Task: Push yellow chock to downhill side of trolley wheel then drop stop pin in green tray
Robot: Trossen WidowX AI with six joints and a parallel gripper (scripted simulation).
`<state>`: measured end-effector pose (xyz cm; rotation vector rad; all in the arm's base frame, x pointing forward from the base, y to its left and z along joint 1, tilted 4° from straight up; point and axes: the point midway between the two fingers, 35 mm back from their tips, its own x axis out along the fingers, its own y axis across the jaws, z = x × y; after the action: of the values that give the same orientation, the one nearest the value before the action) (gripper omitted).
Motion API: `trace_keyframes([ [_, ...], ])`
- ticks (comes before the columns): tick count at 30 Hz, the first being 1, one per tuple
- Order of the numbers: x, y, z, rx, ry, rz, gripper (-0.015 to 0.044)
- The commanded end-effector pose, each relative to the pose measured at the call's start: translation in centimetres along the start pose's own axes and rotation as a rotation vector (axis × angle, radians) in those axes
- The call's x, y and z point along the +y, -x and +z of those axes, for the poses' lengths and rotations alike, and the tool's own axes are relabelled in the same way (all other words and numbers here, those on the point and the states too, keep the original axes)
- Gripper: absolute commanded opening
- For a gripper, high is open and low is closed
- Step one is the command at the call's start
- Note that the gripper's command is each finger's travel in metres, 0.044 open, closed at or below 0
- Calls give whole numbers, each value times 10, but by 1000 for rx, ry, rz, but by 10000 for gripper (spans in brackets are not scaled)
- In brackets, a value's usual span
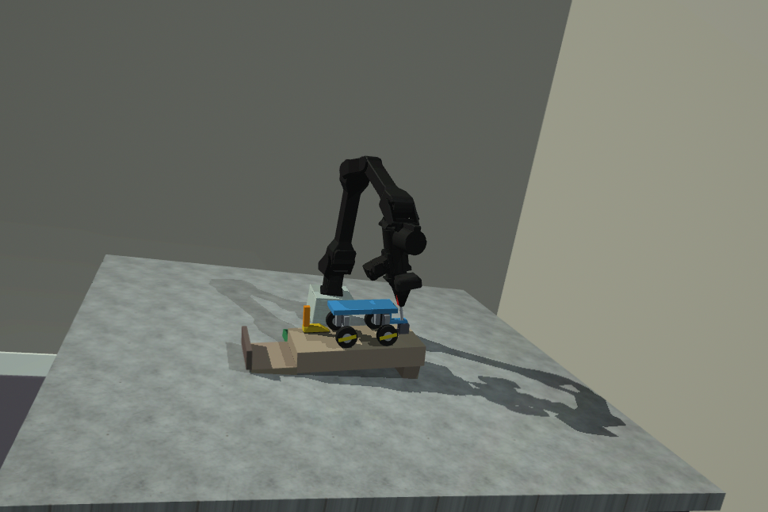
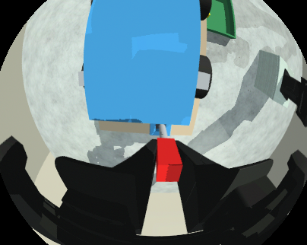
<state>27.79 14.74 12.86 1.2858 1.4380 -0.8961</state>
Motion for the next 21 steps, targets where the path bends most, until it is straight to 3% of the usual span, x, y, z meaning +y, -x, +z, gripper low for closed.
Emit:
trace_keyframes([
  [1, 1, 5, -2, 9, 5, 4, 0],
  [21, 2, 16, -6, 9, 5, 4, 0],
])
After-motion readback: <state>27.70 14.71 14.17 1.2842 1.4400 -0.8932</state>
